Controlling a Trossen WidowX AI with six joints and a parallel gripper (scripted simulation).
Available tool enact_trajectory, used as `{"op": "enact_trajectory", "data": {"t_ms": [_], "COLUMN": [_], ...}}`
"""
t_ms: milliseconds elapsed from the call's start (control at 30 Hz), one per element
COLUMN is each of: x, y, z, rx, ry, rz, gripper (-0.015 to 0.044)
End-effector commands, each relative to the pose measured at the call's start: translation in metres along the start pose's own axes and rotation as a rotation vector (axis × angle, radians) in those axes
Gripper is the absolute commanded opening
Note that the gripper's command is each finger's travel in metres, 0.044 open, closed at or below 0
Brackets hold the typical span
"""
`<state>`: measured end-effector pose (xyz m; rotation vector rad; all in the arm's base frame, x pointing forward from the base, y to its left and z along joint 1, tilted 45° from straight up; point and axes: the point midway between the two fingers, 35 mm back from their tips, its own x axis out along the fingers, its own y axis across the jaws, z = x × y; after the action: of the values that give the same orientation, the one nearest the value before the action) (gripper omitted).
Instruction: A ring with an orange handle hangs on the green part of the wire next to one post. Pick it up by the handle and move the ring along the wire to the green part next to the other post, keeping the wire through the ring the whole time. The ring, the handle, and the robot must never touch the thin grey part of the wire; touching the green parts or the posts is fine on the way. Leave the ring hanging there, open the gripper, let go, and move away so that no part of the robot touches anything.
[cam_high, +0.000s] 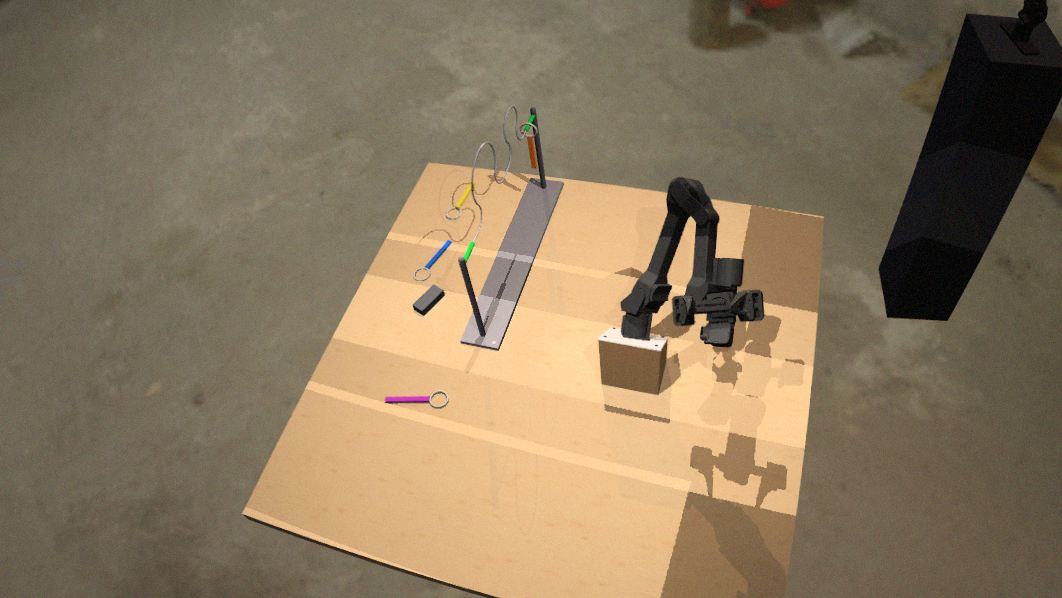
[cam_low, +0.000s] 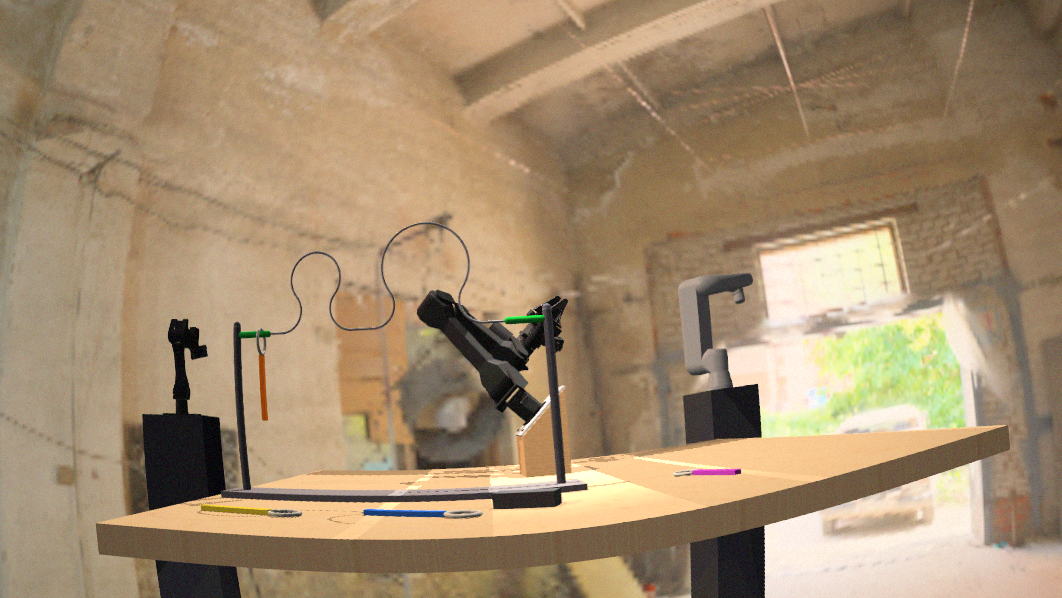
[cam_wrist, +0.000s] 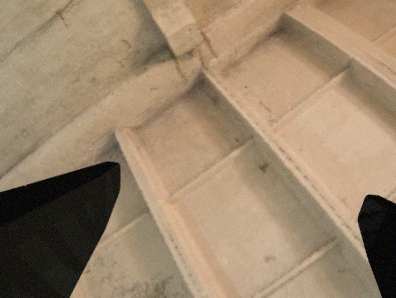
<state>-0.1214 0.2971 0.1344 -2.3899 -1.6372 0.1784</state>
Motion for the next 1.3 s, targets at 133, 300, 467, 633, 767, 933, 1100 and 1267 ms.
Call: {"op": "enact_trajectory", "data": {"t_ms": [133, 300, 467, 633, 767, 933, 1100, 1267], "x": [0.014, 0.046, 0.079, 0.109, 0.131, 0.154, 0.173, 0.186], "y": [0.003, 0.014, 0.031, 0.053, 0.074, 0.105, 0.140, 0.178], "z": [-0.006, -0.021, -0.040, -0.061, -0.080, -0.106, -0.134, -0.164], "rx": [0.029, 0.095, 0.160, 0.221, 0.267, 0.321, 0.370, 0.414], "ry": [0.013, 0.048, 0.091, 0.139, 0.181, 0.239, 0.300, 0.366], "rz": [0.026, 0.086, 0.146, 0.203, 0.246, 0.299, 0.347, 0.393], "gripper": [0.0269, 0.0160, 0.0160, 0.0160, 0.0160, 0.0160, 0.0160, 0.0160]}}
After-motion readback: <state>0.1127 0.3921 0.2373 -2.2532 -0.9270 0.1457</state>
